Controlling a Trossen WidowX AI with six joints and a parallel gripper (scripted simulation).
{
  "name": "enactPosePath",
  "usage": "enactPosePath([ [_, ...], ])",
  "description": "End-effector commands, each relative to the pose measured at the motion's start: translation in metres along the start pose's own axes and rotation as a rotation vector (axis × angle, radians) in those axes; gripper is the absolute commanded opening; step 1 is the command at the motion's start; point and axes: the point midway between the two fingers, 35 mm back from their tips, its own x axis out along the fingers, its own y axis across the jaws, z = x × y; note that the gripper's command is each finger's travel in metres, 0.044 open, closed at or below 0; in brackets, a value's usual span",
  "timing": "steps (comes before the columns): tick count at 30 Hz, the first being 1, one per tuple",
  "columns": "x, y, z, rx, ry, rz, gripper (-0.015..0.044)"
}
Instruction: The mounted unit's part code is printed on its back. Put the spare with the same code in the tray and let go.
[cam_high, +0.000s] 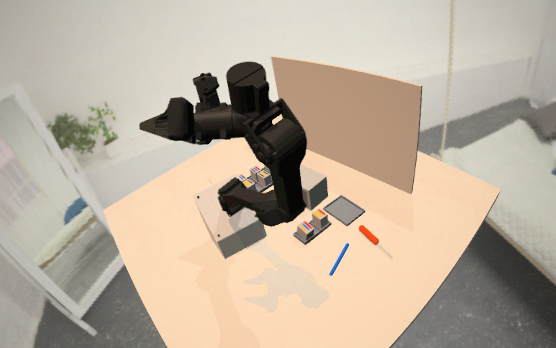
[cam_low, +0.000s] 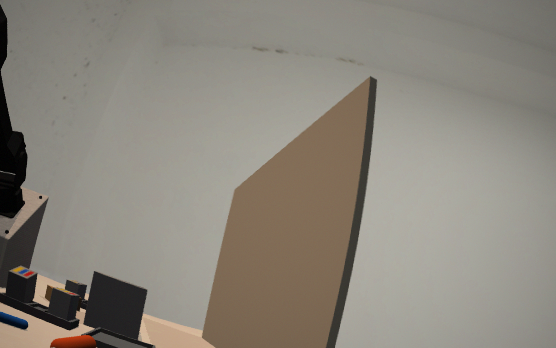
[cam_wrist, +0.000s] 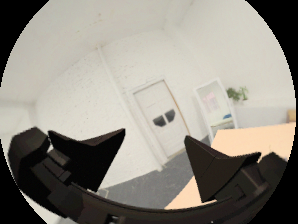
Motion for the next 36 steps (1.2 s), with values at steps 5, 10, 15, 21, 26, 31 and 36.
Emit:
enactPosePath([
  [5,0.0,0.0,0.0,0.0,0.0,0.0,0.044],
  [10,0.007,-0.012,0.018,0.028,-0.044,-0.048,0.044],
  [15,0.02,-0.06,0.078,0.126,-0.188,-0.22,0.044],
  [21,0.018,-0.131,0.139,0.227,-0.311,-0.438,0.044],
  [26,0.008,-0.179,0.169,0.293,-0.372,-0.575,0.044],
  [31,-0.021,-0.248,0.206,0.397,-0.45,-0.771,0.044],
  [36,-0.057,-0.312,0.224,0.499,-0.494,-0.947,0.044],
])
